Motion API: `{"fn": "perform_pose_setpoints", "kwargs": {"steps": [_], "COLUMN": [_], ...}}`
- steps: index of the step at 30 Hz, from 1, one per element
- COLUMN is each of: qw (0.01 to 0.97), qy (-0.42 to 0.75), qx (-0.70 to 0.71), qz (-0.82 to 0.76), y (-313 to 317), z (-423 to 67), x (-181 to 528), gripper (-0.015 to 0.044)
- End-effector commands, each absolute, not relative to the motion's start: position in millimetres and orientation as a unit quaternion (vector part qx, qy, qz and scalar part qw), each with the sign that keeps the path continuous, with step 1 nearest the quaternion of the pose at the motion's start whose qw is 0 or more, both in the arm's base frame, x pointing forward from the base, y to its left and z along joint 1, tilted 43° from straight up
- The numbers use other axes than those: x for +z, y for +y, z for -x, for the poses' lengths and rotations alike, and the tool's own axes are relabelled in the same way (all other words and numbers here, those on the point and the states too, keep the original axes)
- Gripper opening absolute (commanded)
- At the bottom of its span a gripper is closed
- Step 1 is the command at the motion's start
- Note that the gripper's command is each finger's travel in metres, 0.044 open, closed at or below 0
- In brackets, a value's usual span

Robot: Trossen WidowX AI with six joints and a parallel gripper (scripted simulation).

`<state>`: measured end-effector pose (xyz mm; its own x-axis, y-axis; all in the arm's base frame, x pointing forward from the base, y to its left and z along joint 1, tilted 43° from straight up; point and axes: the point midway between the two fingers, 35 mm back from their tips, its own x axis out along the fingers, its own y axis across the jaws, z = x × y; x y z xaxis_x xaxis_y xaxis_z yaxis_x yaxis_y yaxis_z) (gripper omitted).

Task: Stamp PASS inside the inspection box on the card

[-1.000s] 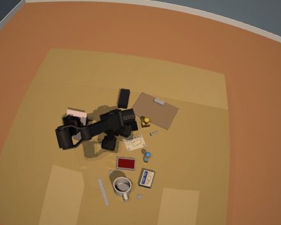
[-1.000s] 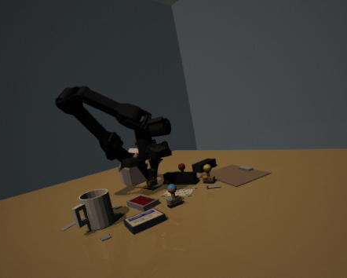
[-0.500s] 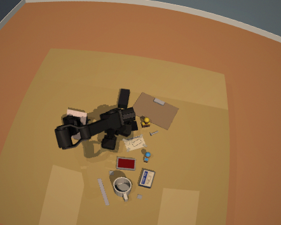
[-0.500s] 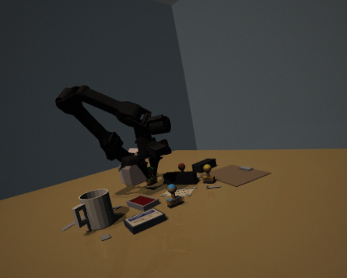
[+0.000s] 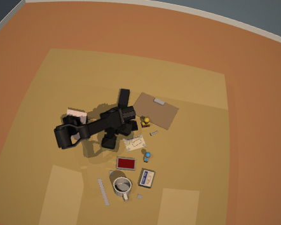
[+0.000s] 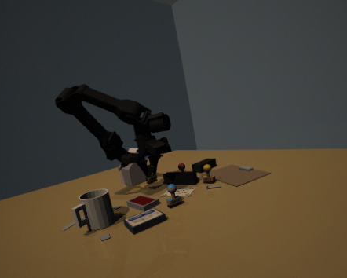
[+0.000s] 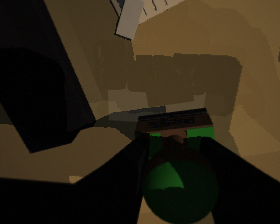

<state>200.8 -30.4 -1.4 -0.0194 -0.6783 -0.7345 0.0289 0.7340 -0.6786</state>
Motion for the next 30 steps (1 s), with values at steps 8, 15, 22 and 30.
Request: {"fn": "perform_pose_setpoints", "kwargs": {"steps": [8, 15, 22, 30], "qw": [0.658, 0.658, 0.658, 0.658], "qy": [0.660, 0.660, 0.660, 0.660], "qx": [-0.270, -0.270, -0.270, -0.270], "qz": [0.242, 0.242, 0.242, 0.242], "y": [-25.5, -23.2, -20.9, -18.3], "z": [-202.1, -202.1, -202.1, -202.0], "x": [3.2, 5.6, 8.1, 11.0], "gripper": [0.0000, 0.0000, 0.0000, 0.0000]}}
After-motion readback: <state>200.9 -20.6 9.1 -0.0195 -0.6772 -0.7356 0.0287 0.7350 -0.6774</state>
